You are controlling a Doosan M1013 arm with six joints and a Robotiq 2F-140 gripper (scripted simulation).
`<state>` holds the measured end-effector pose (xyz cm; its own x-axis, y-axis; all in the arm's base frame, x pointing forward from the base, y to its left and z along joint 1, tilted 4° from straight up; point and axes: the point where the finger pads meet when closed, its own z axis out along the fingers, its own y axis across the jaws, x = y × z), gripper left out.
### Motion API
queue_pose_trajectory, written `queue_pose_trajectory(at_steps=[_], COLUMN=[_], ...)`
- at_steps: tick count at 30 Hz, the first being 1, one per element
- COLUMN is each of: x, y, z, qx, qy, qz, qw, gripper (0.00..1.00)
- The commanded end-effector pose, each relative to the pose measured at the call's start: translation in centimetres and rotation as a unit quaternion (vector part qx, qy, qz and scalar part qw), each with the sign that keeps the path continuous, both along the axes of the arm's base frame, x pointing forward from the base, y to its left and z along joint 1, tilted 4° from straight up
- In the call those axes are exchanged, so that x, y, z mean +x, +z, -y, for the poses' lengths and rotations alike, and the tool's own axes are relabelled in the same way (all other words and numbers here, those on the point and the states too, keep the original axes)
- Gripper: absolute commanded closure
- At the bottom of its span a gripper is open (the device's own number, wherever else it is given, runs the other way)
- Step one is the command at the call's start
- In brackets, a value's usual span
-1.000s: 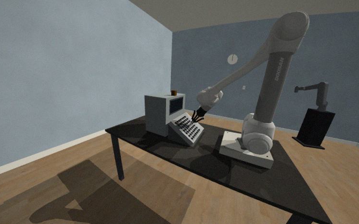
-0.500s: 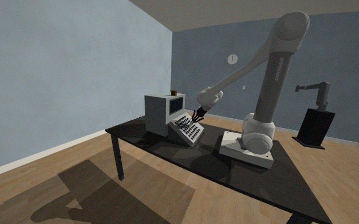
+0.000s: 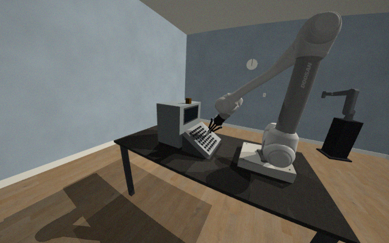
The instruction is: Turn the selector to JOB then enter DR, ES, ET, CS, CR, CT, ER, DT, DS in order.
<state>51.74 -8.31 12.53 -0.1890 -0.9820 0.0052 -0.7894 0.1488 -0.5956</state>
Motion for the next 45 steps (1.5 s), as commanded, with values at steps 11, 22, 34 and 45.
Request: queue_pose_trajectory(at_steps=[11,22,34,45], x=[-1.0,-1.3,-1.9,-1.9], y=[1.4,1.8,1.8,1.7], z=[-0.2,-0.3,2.6,3.1], qx=[0.000,0.000,0.000,0.000], qy=[0.000,0.000,0.000,0.000], qz=[0.000,0.000,0.000,0.000], qw=[1.000,1.000,1.000,1.000], gripper=[1.00,1.00,1.00,1.00])
